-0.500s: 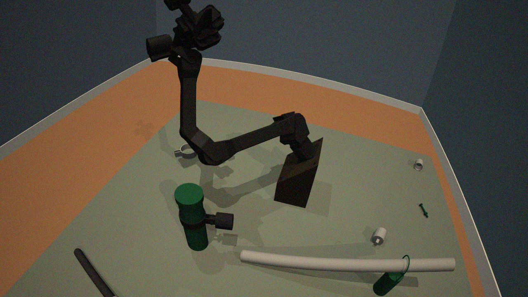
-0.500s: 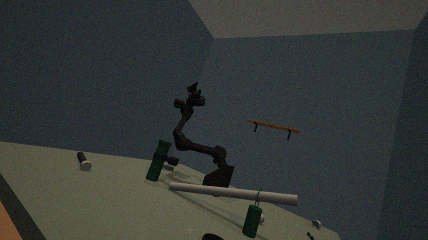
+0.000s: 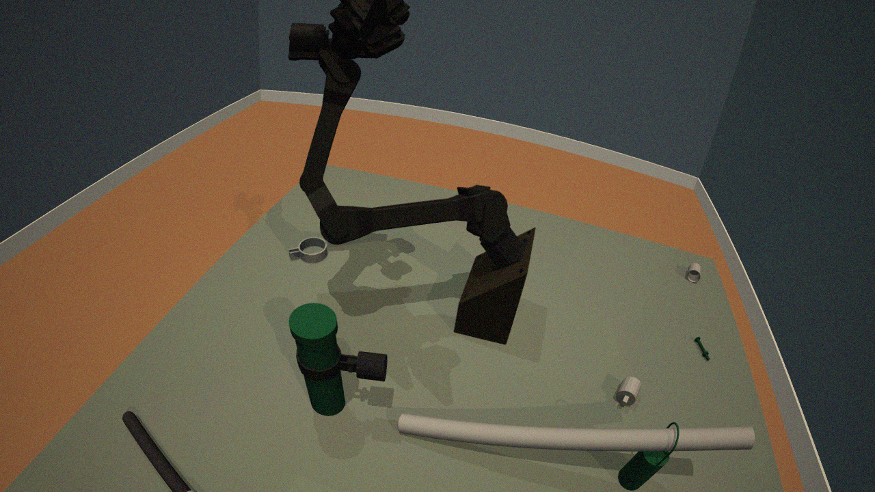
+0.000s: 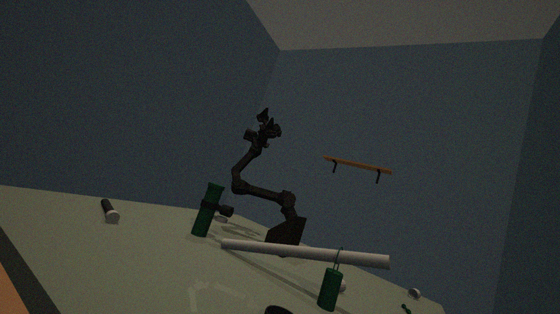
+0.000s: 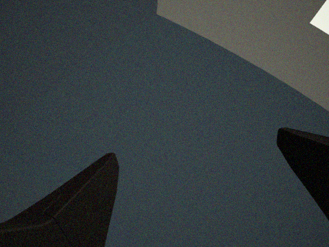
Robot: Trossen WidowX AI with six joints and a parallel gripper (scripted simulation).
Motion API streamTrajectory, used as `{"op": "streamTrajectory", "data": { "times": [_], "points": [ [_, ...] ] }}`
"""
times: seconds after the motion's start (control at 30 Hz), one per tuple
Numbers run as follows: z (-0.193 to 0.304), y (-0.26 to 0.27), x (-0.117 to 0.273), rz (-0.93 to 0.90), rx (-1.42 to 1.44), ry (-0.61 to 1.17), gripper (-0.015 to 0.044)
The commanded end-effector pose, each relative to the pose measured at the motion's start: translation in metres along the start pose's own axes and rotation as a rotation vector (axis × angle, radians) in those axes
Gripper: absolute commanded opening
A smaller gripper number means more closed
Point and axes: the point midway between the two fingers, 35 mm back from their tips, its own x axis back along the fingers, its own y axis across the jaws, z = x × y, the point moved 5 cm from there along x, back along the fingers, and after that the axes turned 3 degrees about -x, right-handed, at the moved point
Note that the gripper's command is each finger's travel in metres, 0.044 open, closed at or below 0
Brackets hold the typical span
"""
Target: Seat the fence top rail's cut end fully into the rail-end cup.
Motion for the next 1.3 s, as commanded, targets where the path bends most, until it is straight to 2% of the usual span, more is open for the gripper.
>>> {"op": "streamTrajectory", "data": {
  "times": [0.0, 0.27, 0.43, 0.6, 0.8, 0.97, 1.1, 1.27],
  "points": [
    [-0.029, 0.01, -0.013, -0.022, -0.022, 0.062, 0.044],
    [-0.072, 0.054, -0.064, -0.098, -0.089, 0.22, 0.044],
    [-0.08, 0.079, -0.088, -0.143, -0.129, 0.288, 0.044],
    [-0.077, 0.128, -0.124, -0.219, -0.229, 0.418, 0.044],
    [-0.053, 0.194, -0.159, -0.306, -0.373, 0.619, 0.044],
    [-0.018, 0.26, -0.176, -0.378, -0.501, 0.857, 0.044],
    [0.019, 0.313, -0.175, -0.409, -0.607, 1.086, 0.044],
    [0.068, 0.374, -0.156, -0.399, -0.732, 1.411, 0.044]
  ]
}}
